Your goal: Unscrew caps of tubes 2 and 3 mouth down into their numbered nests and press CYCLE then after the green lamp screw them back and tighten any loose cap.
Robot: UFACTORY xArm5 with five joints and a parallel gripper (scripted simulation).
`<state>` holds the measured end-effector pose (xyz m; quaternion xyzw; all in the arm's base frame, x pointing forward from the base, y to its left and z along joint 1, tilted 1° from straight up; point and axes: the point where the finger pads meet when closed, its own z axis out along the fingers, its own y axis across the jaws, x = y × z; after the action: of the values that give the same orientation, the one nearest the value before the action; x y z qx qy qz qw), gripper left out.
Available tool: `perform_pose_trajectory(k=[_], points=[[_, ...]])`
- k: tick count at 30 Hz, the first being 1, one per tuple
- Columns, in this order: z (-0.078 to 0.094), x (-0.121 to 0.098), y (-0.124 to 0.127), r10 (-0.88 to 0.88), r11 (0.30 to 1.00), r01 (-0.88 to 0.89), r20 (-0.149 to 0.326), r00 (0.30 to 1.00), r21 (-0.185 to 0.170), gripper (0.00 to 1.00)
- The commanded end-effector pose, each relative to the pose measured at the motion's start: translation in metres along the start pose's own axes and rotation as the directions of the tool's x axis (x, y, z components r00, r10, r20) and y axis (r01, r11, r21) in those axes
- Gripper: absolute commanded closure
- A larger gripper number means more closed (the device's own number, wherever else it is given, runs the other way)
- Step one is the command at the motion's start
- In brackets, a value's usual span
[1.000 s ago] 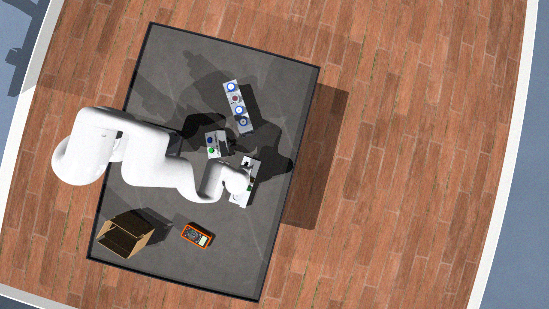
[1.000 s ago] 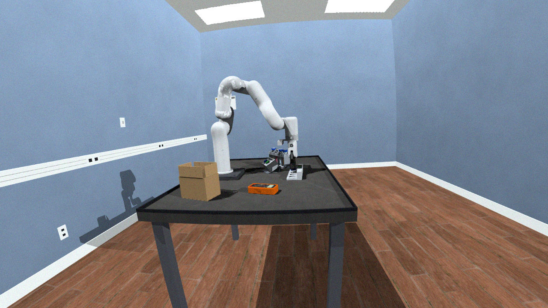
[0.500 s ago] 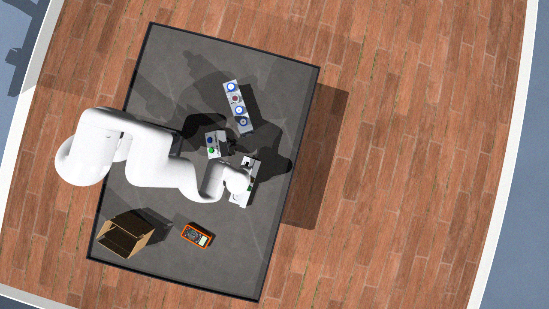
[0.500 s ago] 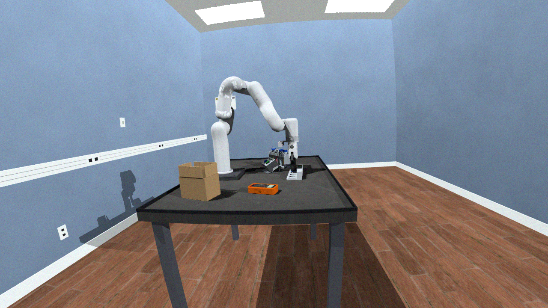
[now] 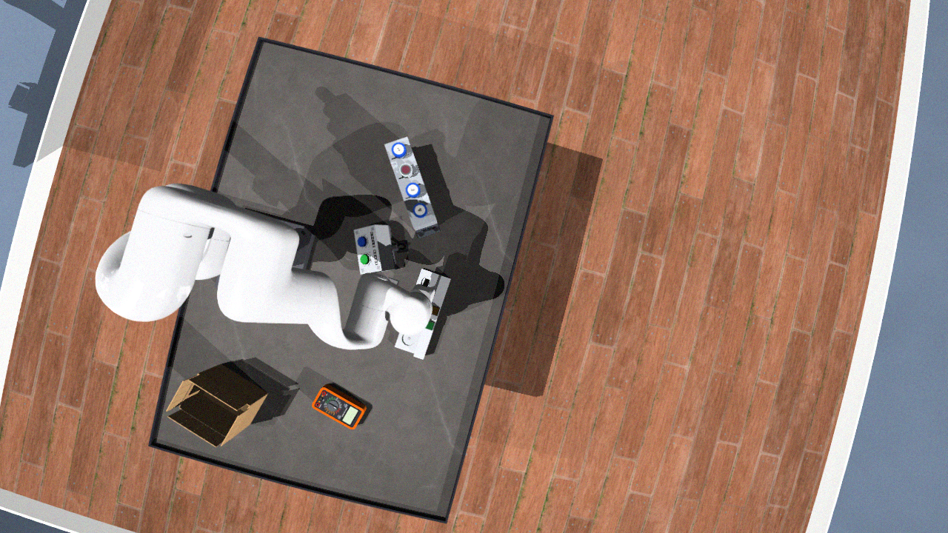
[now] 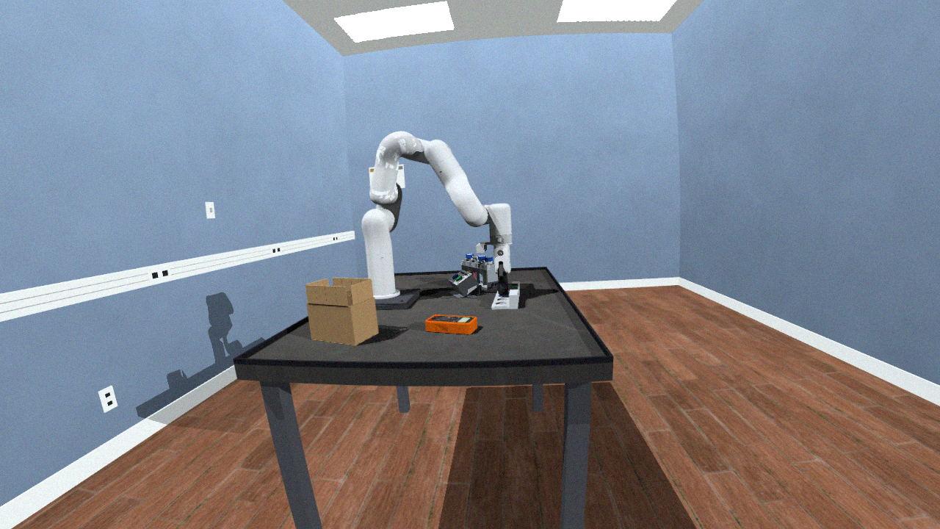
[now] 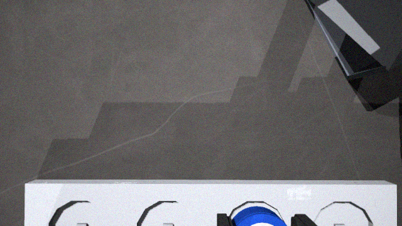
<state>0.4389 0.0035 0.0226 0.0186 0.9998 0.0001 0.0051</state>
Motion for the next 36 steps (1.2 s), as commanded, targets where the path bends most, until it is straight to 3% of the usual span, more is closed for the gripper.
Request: perform_pose_trajectory(k=[1, 20, 21, 36], points=[[0.0011, -0.0011, 0.0, 0.0, 1.0, 0.0, 0.004, 1.0, 0.008, 1.0], [0.0071, -0.0011, 0.0, 0.0, 1.0, 0.0, 0.004, 1.0, 0.008, 1.0], [0.0071, -0.0011, 0.0, 0.0, 1.0, 0.0, 0.004, 1.0, 0.008, 0.54], [0.0021, -0.0011, 0.0, 0.0, 1.0, 0.0, 0.004, 1.0, 0.008, 0.54]])
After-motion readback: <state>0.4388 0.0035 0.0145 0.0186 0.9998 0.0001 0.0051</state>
